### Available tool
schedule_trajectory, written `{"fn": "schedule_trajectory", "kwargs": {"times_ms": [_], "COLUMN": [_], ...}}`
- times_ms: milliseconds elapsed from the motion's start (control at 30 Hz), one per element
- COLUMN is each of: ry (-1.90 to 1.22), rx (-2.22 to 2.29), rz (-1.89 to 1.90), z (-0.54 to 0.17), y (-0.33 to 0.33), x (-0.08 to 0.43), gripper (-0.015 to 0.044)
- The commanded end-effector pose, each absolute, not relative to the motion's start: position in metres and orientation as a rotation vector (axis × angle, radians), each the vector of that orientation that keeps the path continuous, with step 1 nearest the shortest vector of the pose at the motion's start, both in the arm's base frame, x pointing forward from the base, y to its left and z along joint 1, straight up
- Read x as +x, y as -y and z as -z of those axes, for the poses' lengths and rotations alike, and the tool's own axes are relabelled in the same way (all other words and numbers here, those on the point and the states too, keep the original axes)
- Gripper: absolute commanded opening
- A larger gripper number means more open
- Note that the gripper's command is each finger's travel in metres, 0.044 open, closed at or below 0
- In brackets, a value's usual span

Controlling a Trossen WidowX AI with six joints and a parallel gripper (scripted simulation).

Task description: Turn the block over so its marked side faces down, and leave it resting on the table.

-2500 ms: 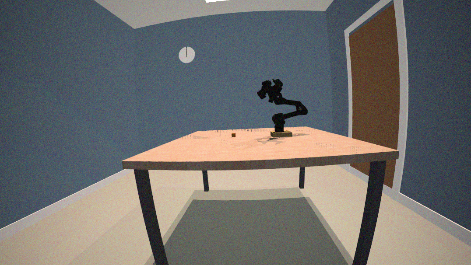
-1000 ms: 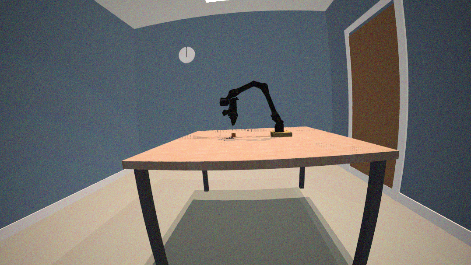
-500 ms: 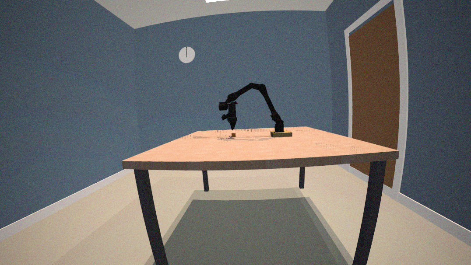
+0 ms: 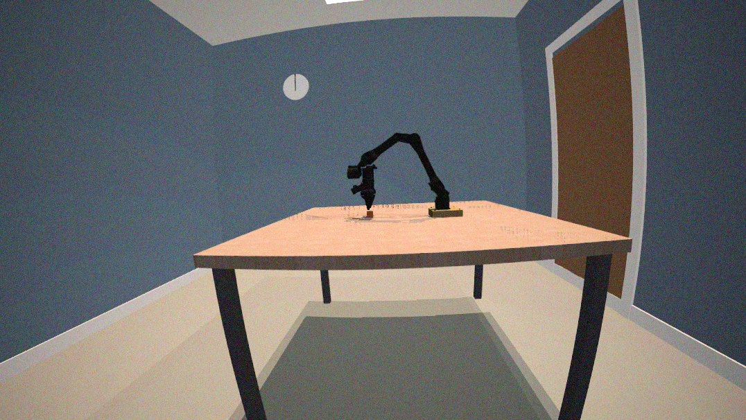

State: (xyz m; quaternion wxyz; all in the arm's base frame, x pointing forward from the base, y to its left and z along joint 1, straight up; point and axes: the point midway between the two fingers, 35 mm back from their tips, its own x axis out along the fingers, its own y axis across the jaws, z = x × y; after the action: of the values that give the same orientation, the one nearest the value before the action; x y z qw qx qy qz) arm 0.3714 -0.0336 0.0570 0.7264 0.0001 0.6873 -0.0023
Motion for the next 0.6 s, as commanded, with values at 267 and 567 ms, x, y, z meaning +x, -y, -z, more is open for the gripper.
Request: {"fn": "schedule_trajectory", "kwargs": {"times_ms": [267,567], "ry": [-1.533,-1.533], "rx": [-0.002,-0.002], "rz": [0.008,0.008], "z": [-0.032,-0.028], "y": [0.034,0.034], "x": [0.369,0.369], "gripper": [0.0440,0.0335]}}
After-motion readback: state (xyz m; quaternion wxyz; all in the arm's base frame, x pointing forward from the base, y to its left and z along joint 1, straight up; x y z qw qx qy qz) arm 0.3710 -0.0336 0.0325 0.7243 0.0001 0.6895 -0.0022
